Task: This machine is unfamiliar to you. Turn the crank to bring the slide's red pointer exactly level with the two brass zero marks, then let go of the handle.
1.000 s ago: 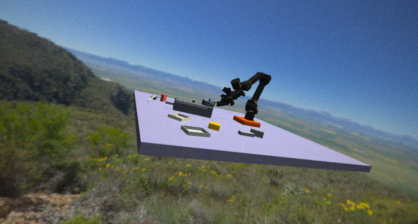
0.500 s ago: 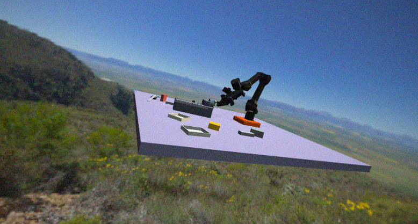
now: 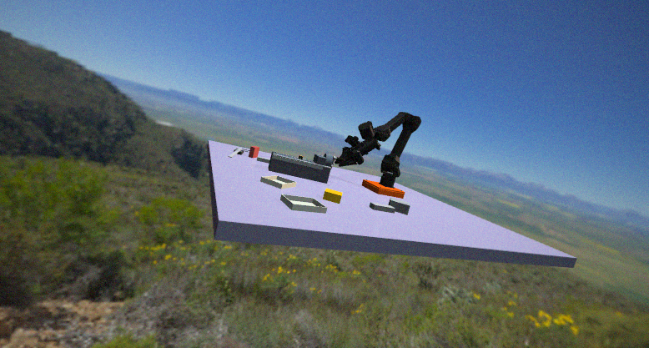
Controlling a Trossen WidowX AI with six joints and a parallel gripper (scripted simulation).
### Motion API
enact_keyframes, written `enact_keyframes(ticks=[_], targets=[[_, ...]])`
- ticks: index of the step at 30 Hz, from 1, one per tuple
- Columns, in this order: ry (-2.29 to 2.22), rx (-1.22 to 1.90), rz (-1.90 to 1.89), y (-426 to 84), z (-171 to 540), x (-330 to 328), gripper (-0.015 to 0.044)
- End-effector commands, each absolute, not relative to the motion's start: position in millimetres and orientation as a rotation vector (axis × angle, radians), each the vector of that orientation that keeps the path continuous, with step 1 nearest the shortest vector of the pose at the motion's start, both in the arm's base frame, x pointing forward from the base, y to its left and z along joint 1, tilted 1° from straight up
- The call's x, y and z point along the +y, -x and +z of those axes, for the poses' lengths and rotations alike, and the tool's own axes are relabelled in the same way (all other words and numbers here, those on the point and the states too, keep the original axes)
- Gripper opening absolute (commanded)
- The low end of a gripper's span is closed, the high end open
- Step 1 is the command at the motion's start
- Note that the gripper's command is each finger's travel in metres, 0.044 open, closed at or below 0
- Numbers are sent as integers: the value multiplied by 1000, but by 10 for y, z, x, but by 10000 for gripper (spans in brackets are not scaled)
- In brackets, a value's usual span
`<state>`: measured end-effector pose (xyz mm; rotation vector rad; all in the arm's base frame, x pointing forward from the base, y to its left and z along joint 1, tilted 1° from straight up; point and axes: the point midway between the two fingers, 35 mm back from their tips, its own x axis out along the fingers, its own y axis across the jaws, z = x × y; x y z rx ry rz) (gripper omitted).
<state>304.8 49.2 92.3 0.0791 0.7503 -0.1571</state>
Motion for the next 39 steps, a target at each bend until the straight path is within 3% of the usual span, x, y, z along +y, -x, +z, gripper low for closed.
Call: enact_keyframes(ticks=[1,2,28,39], targets=[[-78,751,-158,-3047,921,491,420],[-78,751,-158,-3047,921,491,440],[-80,744,-156,-3045,1908,482,440],[-23,778,-65,-3652,2017,301,440]])
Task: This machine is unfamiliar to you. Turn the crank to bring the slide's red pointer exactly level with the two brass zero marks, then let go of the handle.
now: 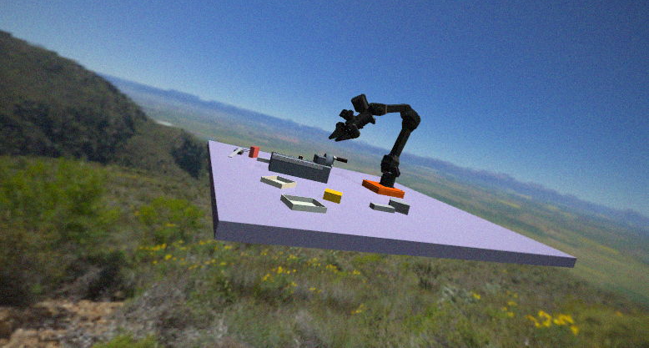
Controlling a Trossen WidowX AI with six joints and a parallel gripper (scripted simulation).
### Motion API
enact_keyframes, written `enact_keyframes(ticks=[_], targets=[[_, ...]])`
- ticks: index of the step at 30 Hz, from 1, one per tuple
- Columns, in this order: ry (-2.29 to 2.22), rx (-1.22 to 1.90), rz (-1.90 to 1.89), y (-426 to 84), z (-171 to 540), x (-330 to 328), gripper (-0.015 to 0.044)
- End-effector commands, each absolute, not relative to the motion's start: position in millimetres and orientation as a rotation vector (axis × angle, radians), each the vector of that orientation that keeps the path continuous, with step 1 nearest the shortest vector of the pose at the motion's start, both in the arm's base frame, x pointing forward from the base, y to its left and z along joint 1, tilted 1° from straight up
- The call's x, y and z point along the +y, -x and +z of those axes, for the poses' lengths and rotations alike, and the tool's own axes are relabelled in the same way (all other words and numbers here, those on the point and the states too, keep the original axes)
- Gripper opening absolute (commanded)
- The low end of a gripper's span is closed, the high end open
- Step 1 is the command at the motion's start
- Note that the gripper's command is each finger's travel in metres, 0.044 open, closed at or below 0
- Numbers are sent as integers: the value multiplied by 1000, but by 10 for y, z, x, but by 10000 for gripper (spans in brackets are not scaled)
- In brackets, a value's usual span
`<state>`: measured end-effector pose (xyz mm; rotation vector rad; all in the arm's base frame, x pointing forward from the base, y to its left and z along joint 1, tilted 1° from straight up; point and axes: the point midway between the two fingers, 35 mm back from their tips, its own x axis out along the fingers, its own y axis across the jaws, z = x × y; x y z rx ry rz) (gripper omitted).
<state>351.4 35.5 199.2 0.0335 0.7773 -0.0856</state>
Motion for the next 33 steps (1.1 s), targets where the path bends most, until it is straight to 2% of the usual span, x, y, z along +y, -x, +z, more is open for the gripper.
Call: enact_keyframes(ticks=[1,11,22,33], targets=[[-18,779,-56,-3713,2026,273,440],[31,767,27,-4276,2062,-79,440],[32,767,28,-4308,1547,-83,440],[32,767,28,-4308,1547,-83,440]])
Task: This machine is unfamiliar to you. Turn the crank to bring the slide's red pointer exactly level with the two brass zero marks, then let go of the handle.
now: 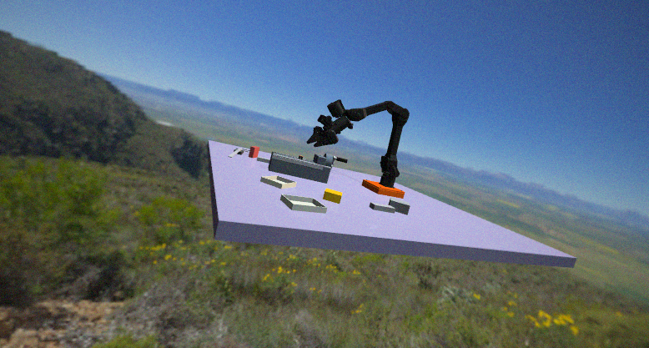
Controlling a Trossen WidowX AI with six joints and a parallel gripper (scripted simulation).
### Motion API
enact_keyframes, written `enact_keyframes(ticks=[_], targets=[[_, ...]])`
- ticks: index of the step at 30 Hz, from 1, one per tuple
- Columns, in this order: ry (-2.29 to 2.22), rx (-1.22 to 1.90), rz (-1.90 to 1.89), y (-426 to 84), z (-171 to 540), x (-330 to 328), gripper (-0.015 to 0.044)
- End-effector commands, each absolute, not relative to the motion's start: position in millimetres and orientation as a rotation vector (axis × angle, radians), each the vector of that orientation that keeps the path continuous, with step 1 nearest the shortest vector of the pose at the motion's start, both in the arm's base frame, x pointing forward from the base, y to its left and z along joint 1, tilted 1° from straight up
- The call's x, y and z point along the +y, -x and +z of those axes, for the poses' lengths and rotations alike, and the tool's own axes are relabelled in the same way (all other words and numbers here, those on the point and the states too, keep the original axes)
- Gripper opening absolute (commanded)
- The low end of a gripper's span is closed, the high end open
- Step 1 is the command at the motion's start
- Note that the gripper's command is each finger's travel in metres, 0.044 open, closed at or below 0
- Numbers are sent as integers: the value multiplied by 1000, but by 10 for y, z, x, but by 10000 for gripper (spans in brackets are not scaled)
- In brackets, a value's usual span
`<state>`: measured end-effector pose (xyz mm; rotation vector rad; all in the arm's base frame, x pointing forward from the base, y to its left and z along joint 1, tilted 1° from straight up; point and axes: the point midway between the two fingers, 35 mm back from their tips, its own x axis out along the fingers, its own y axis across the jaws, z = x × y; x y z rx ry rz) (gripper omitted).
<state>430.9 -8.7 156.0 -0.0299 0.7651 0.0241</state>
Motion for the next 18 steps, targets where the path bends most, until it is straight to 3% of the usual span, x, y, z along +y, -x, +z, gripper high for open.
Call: enact_keyframes(ticks=[1,18], targets=[[32,767,28,-4308,1547,-83,440],[30,766,24,-4288,2051,-90,440]])
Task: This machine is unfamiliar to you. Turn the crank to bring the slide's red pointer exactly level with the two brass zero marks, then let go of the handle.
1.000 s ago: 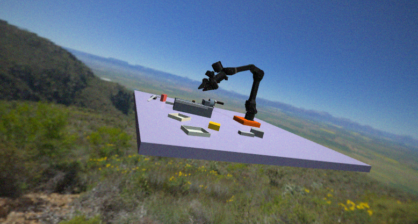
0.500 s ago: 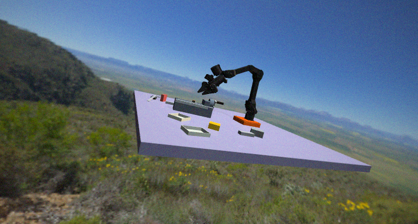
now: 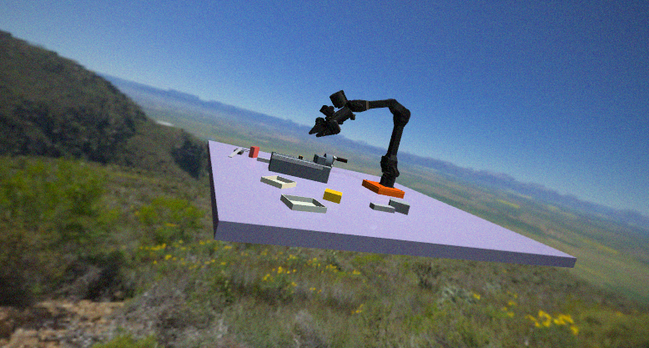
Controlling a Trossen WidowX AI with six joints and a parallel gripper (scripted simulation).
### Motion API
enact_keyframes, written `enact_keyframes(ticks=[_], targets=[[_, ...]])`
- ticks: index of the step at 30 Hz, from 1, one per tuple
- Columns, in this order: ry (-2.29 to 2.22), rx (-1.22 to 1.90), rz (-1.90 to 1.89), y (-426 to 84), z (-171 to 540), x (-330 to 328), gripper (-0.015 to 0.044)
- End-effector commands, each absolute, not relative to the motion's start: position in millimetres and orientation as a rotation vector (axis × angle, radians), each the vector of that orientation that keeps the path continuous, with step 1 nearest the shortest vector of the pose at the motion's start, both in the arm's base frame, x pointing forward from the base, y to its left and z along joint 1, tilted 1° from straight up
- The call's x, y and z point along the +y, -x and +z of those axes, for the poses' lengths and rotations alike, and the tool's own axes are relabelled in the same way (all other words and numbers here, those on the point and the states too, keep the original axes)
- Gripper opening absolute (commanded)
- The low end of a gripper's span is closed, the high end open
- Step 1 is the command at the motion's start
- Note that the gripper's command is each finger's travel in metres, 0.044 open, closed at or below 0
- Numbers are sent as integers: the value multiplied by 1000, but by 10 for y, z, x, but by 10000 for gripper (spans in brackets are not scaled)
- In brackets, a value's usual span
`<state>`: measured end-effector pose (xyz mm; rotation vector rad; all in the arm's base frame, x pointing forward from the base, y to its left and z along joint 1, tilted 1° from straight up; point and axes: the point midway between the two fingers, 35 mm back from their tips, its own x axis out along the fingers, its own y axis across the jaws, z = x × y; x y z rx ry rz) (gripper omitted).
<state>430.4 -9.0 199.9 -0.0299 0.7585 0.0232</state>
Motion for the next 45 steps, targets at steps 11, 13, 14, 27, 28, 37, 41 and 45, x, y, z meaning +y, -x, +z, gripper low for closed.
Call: enact_keyframes(ticks=[11,13,14,27,28,37,41,45], targets=[[-23,778,-58,-3711,2068,270,440],[-33,777,-75,-3587,2062,324,440],[-39,776,-84,-3525,2057,347,440],[-83,751,-154,-3017,1963,476,440],[-83,751,-154,-3020,1933,477,440],[-83,751,-154,-3032,1590,482,440],[-83,751,-153,-3029,1532,481,440],[-78,754,-152,-3033,1478,480,440]])
